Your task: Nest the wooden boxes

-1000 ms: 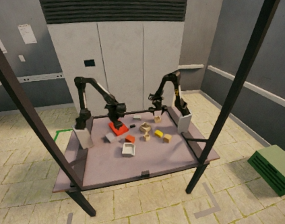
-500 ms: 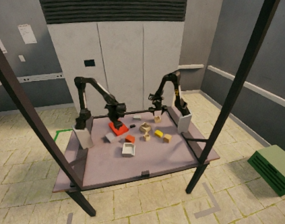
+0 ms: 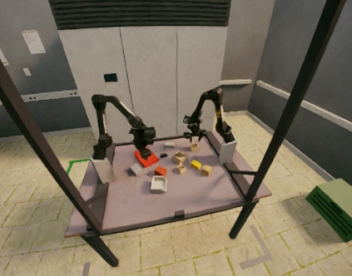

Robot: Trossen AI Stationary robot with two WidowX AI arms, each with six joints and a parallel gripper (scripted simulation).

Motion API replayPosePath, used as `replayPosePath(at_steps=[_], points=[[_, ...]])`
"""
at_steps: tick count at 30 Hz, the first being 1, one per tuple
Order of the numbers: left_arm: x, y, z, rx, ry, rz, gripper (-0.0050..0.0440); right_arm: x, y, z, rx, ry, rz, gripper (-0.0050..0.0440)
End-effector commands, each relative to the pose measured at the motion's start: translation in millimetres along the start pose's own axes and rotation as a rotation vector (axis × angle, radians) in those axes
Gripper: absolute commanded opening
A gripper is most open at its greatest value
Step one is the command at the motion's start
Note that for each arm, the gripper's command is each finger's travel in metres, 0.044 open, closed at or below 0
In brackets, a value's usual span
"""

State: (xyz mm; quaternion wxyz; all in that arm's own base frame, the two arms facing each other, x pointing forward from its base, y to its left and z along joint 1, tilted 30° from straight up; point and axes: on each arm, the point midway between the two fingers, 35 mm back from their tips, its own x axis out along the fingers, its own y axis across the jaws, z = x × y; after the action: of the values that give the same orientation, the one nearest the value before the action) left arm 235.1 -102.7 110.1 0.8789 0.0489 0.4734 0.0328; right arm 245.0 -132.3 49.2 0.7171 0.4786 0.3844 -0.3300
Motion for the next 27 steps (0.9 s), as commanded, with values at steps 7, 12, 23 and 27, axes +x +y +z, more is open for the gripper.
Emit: replayPosePath(at_steps=[7,12,23,27], points=[[-3.6,-0.4,3.9,-0.012,-0.012,-0.010,0.0400,-3.2,1.8,0.8,-0.468,-0.014,0.007,0.0088],[-3.6,-0.4,3.9,-0.012,-0.012,-0.010,0.0400,-3.6,2.6,1.6,-0.667,-0.017,0.006,0.0016],[-3.6,-0.4,3.9,-0.012,-0.012,-0.010,0.0400,-3.7,2.0,0.4,-1.240,-0.017,0.001,0.0000],[-3.6,-0.4,3.9,-0.012,-0.012,-0.010,0.0400,-3.3,1.4,-0.2,-1.392,-0.015,-0.001,0.0000]])
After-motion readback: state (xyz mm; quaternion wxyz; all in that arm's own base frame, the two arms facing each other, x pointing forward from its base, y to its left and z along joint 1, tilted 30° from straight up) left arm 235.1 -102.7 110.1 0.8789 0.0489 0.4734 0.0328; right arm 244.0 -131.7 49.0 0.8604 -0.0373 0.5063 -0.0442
